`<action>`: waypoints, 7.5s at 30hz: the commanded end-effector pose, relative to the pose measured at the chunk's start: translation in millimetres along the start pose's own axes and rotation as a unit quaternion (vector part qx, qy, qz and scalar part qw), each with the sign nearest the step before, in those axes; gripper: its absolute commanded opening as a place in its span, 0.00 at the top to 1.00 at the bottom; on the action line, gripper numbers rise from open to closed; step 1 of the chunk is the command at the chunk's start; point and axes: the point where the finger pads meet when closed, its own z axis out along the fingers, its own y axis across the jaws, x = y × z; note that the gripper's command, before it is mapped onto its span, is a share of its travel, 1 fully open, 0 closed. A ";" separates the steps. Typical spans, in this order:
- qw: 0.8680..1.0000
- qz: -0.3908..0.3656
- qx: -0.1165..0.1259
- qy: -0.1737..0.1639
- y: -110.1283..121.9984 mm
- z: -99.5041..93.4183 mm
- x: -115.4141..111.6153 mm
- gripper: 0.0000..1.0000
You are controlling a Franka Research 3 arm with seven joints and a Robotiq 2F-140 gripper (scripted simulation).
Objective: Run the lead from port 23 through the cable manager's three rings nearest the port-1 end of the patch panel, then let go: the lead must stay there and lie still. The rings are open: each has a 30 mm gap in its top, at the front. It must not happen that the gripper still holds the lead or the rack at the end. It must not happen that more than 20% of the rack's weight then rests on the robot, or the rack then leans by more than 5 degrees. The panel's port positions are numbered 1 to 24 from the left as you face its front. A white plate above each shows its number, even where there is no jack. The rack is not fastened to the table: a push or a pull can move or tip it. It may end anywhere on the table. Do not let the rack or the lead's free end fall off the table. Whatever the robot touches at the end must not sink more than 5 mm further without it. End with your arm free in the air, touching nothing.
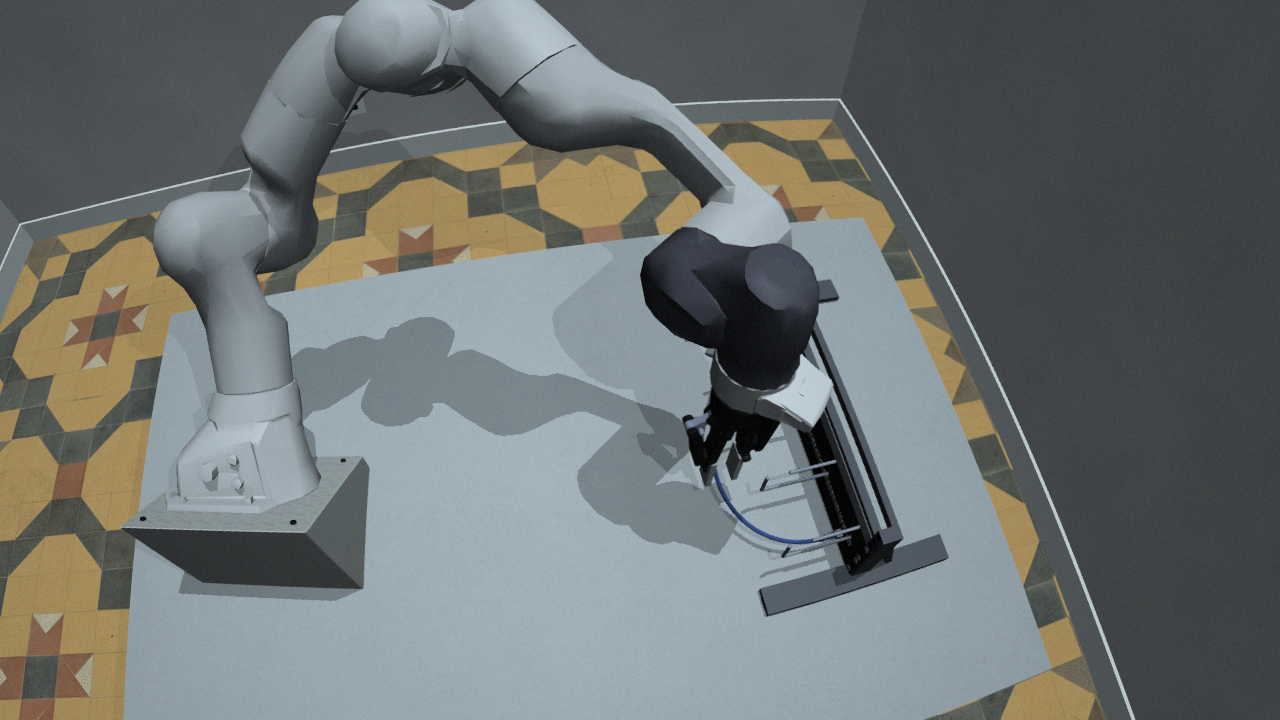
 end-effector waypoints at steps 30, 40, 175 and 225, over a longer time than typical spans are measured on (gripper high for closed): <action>1.000 -0.002 0.000 -0.001 -0.1 2.5 -1.5 0.80; 1.000 -0.002 0.000 -0.001 -0.1 2.5 -1.5 0.80; 1.000 -0.002 0.000 -0.001 -0.6 23.4 -1.9 0.80; 1.000 -0.002 0.000 -0.001 -0.6 23.4 -1.9 1.00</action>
